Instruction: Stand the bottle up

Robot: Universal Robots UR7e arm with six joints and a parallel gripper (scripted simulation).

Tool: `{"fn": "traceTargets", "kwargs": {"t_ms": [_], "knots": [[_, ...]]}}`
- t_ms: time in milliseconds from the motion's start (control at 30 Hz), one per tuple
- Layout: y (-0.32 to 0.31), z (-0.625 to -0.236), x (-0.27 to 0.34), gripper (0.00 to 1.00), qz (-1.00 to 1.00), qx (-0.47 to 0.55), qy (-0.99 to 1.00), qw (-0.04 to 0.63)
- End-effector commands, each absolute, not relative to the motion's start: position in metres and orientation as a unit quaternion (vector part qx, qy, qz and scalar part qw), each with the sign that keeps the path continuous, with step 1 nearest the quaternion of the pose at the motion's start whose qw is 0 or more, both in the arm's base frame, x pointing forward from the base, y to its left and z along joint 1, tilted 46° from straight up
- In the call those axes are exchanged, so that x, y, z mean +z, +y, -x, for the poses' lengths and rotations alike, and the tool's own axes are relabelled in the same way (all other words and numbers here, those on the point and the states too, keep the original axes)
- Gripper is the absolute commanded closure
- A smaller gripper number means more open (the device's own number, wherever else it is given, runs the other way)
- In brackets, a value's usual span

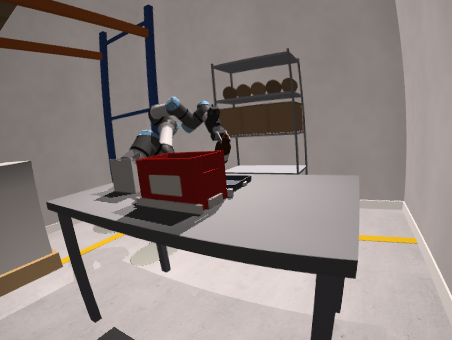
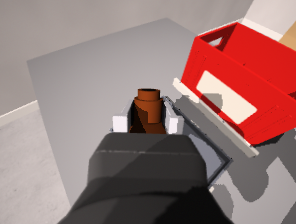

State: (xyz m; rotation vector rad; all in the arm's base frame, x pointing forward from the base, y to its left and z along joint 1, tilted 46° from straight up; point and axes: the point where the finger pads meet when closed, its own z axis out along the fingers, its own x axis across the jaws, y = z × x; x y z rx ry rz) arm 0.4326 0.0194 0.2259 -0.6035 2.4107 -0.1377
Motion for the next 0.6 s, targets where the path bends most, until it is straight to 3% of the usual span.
{"fn": "traceTargets", "kwargs": {"t_ms": [0,567], "knots": [[0.0201,-0.4324,0.2257,1.0,0.23,-0.052,0.917,0.321],[0.0203,-0.4322,0.2217,1.0,0.224,-0.074,0.917,0.321]]}}
